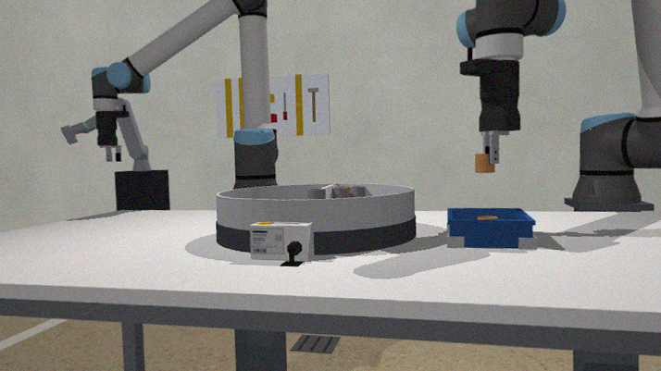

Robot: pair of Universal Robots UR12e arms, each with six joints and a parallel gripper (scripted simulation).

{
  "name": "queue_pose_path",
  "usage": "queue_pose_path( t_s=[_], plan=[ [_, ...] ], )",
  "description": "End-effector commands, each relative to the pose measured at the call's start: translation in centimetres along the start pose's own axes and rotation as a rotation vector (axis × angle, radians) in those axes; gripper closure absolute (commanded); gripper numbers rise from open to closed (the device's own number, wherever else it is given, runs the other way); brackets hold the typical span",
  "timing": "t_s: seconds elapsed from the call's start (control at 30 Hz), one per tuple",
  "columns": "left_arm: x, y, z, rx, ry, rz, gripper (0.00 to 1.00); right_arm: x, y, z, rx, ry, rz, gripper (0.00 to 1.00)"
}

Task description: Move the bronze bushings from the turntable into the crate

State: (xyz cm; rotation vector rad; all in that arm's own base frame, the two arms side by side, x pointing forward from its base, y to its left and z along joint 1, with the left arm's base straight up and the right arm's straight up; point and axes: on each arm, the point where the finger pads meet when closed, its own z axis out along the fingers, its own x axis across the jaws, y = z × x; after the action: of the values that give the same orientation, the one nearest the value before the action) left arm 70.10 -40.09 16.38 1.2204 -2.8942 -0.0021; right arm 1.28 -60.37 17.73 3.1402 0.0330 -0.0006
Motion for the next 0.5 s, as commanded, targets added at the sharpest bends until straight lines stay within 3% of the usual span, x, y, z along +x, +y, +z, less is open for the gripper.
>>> queue_pose_path(
  t_s=[0.0, 0.47],
  plan=[
    [0.17, -0.06, -0.22, 0.004, 0.000, 0.001, 1.00, 0.06, 0.02, 0.03, 0.001, 0.000, -0.001, 0.00],
    [0.17, -0.01, 0.04, 0.003, 0.000, 0.001, 1.00, 0.06, 0.02, 0.03, 0.001, 0.000, -0.001, 0.00]
  ],
)
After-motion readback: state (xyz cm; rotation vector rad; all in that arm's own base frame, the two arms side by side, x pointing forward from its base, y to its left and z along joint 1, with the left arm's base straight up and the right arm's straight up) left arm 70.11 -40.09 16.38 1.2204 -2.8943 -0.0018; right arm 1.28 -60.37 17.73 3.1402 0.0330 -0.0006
